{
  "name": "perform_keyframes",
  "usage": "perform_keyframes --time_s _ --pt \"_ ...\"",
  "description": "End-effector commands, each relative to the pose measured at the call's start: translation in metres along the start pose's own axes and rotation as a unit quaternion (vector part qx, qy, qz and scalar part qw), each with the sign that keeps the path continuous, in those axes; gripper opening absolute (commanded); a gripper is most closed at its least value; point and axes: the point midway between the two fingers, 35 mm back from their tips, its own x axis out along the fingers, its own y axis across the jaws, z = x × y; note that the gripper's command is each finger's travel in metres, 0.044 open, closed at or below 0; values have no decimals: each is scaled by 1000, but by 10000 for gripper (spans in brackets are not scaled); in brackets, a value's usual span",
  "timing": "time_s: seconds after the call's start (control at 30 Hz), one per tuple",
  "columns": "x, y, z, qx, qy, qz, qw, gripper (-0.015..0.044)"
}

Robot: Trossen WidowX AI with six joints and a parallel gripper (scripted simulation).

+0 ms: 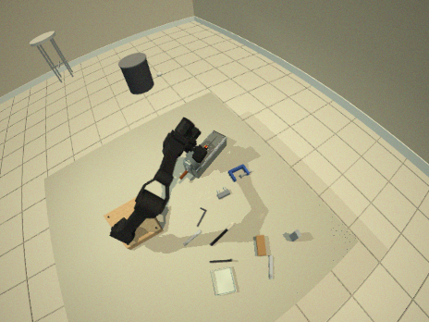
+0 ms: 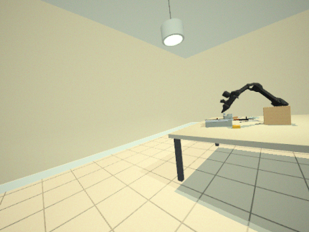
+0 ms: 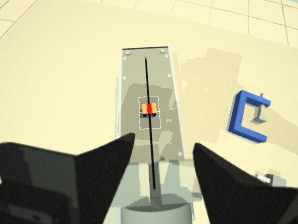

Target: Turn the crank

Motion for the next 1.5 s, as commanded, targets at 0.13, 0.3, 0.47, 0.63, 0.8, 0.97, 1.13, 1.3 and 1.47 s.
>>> perform_keyframes --time_s 0.13,0.3,0.47,0.63,0.8,0.97,1.13,1.3,1.47 --pt "0 0 0 0 0 0 1000 46" --pt "0 0 0 0 0 0 1000 0" --pt "0 0 0 0 0 0 1000 0" --pt "0 0 0 0 0 0 1000 0" --pt "0 0 0 0 0 0 1000 0" --pt "0 0 0 0 0 0 1000 131" --pt "0 0 0 0 0 0 1000 263" --pt "0 0 0 0 0 0 1000 394" --pt "0 0 0 0 0 0 1000 387"
